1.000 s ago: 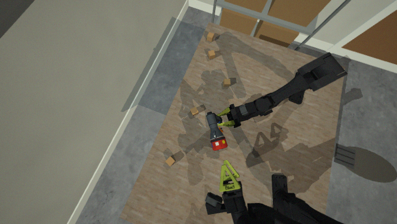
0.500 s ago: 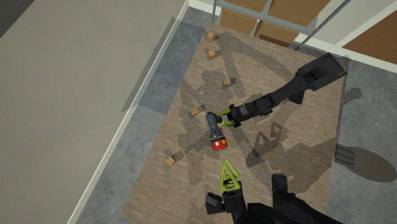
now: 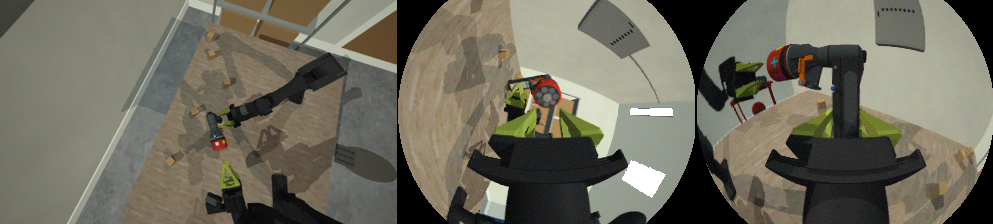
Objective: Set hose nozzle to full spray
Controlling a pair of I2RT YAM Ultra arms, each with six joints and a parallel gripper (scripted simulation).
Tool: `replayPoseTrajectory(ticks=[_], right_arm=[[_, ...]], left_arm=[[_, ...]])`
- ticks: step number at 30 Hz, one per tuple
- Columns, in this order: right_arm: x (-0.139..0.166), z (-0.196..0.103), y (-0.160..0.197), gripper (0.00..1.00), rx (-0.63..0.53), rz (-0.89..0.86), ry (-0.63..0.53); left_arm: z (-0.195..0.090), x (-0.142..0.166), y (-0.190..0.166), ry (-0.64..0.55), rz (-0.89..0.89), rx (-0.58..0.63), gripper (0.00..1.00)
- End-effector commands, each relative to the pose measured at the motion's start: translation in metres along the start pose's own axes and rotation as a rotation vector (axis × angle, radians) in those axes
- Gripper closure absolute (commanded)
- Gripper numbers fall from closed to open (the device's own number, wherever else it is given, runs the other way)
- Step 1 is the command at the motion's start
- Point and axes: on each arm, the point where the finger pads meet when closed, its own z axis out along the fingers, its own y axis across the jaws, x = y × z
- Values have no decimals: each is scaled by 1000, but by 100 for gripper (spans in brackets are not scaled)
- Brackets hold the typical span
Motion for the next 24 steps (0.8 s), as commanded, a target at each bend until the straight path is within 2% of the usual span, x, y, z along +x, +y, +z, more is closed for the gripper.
replayPoseTrajectory(ticks=[1,12,24], right_arm=[[-67,8,-3,65,9,42,-176],[-67,8,-4,65,9,42,-176],[-67,8,-4,65,9,42,-176]], left_arm=[[3,3,-20,6,77,18,63],[8,-1,-24,-8,41,10,63],[28,-17,-68,-72,-37,-19,63]])
